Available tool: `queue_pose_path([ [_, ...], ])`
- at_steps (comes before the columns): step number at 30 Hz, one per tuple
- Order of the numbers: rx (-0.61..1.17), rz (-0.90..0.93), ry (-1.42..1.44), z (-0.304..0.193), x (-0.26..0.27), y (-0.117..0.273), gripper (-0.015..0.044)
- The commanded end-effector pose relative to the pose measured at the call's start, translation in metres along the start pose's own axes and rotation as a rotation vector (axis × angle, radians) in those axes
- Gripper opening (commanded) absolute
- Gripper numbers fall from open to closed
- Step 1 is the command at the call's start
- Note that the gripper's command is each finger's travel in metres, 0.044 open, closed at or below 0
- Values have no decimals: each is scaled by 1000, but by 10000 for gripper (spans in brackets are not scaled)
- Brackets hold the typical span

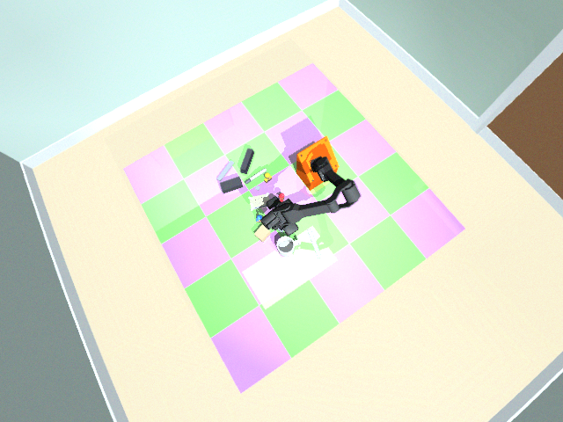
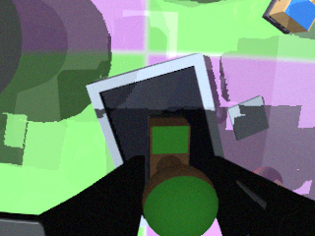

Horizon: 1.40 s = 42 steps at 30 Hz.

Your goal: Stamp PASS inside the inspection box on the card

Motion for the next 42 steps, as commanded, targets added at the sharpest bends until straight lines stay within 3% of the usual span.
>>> queue_pose_path([
  [1, -2, -3, -1, 1, 0, -2, 0],
  [42, -2, -4, -1, 2, -1, 14, 0],
])
Point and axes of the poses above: the point midway between the two fingers, 35 mm back from their tips, its own y axis back along the fingers, its own x axis across the jaws, z = x × y, the point moved 4 cm from there along y, back along the fingers, and after that the axes turned 14 degrees about -y, right-handed, at the moved point
